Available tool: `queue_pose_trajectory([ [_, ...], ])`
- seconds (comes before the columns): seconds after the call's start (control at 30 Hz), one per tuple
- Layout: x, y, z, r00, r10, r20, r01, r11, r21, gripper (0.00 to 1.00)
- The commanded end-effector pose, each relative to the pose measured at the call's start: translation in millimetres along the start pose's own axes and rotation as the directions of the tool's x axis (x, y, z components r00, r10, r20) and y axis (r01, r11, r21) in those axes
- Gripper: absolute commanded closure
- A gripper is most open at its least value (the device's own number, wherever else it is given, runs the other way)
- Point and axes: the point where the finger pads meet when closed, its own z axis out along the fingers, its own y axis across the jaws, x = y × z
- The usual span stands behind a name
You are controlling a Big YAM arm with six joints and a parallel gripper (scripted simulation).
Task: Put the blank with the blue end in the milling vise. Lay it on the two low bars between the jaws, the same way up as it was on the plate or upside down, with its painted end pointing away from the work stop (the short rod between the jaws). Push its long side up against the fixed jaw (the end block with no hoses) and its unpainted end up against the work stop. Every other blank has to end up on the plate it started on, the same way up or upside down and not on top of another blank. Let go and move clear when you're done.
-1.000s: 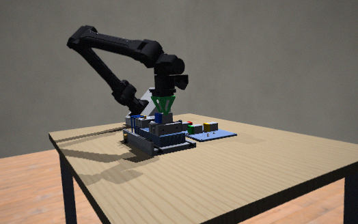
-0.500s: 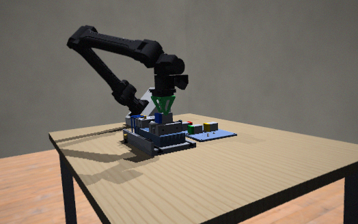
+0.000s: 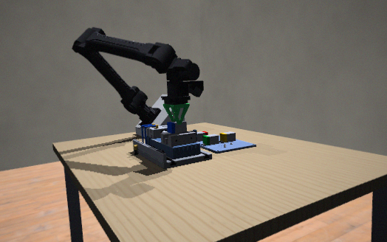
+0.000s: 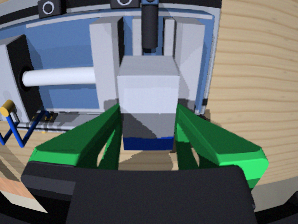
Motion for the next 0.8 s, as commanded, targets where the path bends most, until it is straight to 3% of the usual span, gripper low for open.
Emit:
queue_pose_trajectory([
  [0.0, 16.7, -6.8, -9.9, 0.999, 0.033, 0.004, -0.033, 0.999, 0.025, 1.00],
  [0.77, 20.9, -10.6, -15.1, 0.999, 0.048, 0.006, -0.048, 0.998, 0.030, 1.00],
])
